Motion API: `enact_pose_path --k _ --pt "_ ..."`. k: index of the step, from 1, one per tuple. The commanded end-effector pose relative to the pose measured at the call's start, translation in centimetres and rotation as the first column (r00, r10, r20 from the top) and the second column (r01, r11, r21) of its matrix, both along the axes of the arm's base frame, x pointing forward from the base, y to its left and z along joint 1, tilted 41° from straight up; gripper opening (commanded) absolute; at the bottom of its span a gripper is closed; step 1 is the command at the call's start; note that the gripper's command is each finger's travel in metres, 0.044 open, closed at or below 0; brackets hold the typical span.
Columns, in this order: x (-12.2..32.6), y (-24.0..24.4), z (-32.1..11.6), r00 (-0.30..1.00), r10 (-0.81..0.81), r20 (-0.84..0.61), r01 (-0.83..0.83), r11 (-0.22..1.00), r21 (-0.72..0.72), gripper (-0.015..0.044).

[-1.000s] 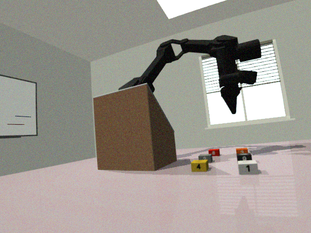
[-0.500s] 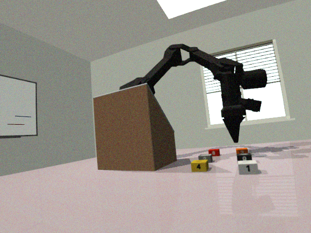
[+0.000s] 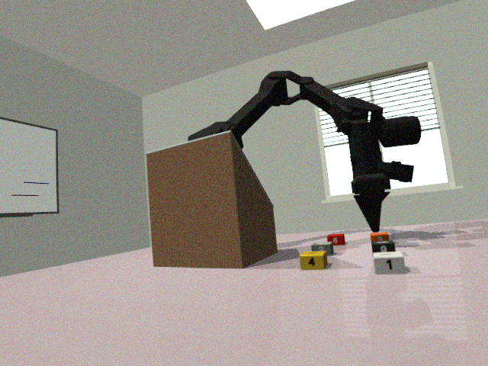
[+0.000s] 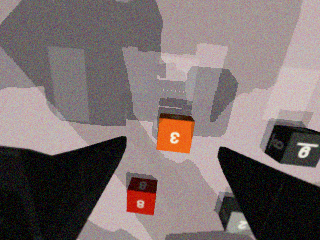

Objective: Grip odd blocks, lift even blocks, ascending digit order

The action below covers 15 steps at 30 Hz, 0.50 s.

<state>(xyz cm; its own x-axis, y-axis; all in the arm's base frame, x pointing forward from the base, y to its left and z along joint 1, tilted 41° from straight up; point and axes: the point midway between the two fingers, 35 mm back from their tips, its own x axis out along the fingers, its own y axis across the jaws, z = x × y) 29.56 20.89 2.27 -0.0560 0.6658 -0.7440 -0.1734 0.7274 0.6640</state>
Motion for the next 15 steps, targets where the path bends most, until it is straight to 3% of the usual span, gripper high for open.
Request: enact_pose_path --k 1,10,15 --pt "0.02 0.36 -0.52 1.000 -0.005 0.000 0.005 1.000 -0.005 0.0400" --pt "-0.11 1.17 -1.43 1.000 -0.006 0.000 0.006 1.000 -0.004 0.0400" --pt "-0.11 1.17 -1.43 1.000 -0.006 0.000 0.006 1.000 -0.004 0.0269"
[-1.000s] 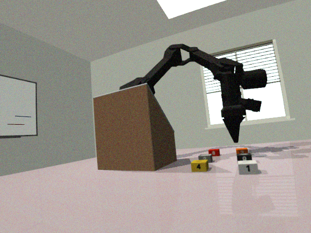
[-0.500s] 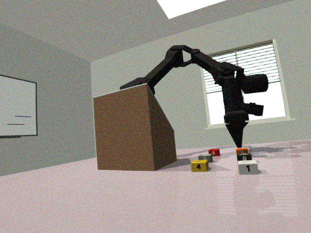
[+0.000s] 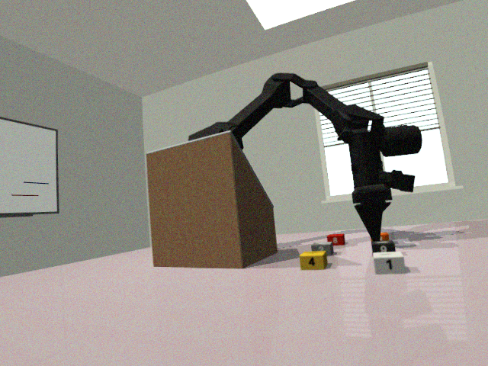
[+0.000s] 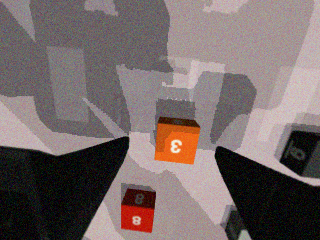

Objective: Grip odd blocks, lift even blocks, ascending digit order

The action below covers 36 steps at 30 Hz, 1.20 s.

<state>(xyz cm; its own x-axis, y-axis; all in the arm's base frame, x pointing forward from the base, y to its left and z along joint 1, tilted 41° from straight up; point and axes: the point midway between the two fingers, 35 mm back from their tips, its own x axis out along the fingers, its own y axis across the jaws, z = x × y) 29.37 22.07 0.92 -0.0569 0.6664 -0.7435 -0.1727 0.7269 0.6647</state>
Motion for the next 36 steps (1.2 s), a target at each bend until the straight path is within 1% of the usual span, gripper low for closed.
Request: enact_pose_path --k 1,5,6,36 --pt "0.08 -0.01 -0.08 1.000 -0.006 0.001 0.006 1.000 -0.004 0.0242" --pt "0.08 -0.01 -0.08 1.000 -0.006 0.001 0.006 1.000 -0.004 0.0138" --pt "0.08 -0.01 -0.08 1.000 -0.006 0.001 0.006 1.000 -0.004 0.0120" --pt "0.08 -0.01 -0.08 1.000 -0.006 0.001 0.006 1.000 -0.004 0.0120"
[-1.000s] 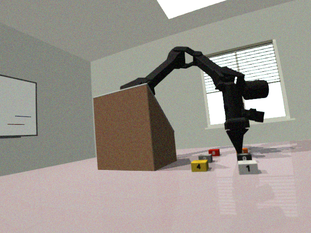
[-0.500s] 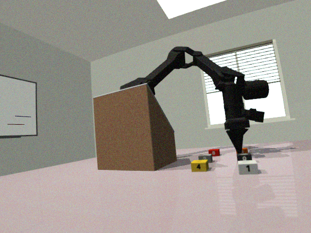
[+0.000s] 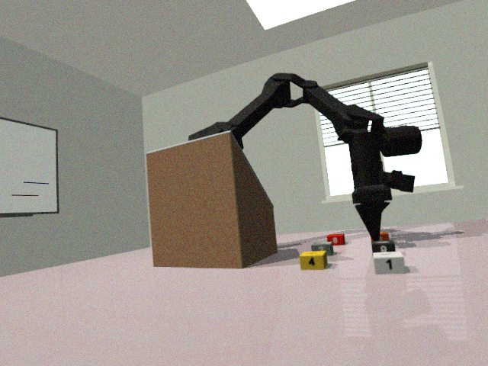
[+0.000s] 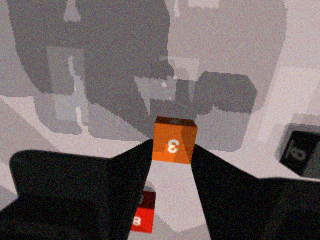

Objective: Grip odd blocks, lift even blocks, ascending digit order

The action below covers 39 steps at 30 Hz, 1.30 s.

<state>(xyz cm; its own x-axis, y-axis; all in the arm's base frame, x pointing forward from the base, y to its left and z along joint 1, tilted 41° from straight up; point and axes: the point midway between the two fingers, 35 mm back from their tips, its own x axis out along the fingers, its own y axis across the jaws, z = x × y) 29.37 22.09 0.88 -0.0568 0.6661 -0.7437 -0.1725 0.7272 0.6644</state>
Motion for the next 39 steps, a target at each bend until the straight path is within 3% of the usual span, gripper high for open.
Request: enact_pose_path --k 1,11,21,27,32,39 --pt "0.1 0.0 0.0 1.000 -0.005 0.001 0.005 1.000 -0.004 0.0146" --pt "0.1 0.0 0.0 1.000 -0.005 0.001 0.005 1.000 -0.004 0.0400" --pt "0.3 -2.4 2.7 1.000 -0.005 0.002 0.005 1.000 -0.005 0.0400" --pt "0.8 -7.6 8.4 1.000 -0.005 0.003 0.005 1.000 -0.009 0.0242" --pt "0.8 -7.8 8.7 1.000 -0.005 0.002 0.005 1.000 -0.009 0.0120" --pt "0.8 -7.8 8.7 1.000 -0.005 0.002 0.005 1.000 -0.009 0.0120"
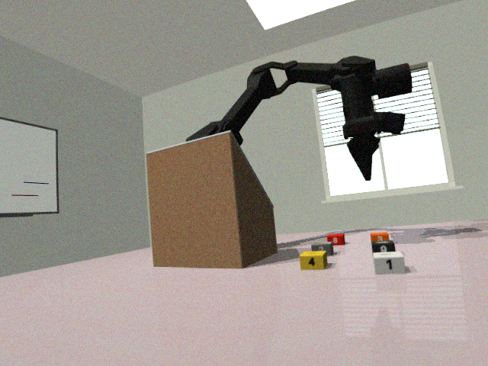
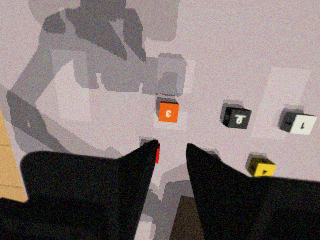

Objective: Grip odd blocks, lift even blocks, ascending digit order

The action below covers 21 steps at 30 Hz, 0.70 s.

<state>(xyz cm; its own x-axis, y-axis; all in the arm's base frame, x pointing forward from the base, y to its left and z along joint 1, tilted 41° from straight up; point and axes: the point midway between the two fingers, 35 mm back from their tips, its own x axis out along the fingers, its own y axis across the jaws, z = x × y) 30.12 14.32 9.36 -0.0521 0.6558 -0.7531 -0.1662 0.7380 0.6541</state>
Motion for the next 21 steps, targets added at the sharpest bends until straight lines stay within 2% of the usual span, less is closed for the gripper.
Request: enact_pose_path --k 1,7,12,19,21 --pt "0.0 -0.3 -0.1 1.000 0.002 0.004 -0.002 1.000 0.004 0.0120" --pt "-1.1 -8.2 -6.6 1.000 -0.004 0.005 0.004 1.000 -0.031 0.0120" --pt "-5.2 -14.1 -11.6 1.000 0.001 0.000 -0.001 1.000 -0.015 0.0120" --pt "-6.4 -15.1 -12.5 1.000 0.002 0.000 -0.002 1.000 -0.004 0.0120" --pt "-6.3 -14.4 -13.4 1.000 0.002 0.000 -0.002 1.000 -0.006 0.0172"
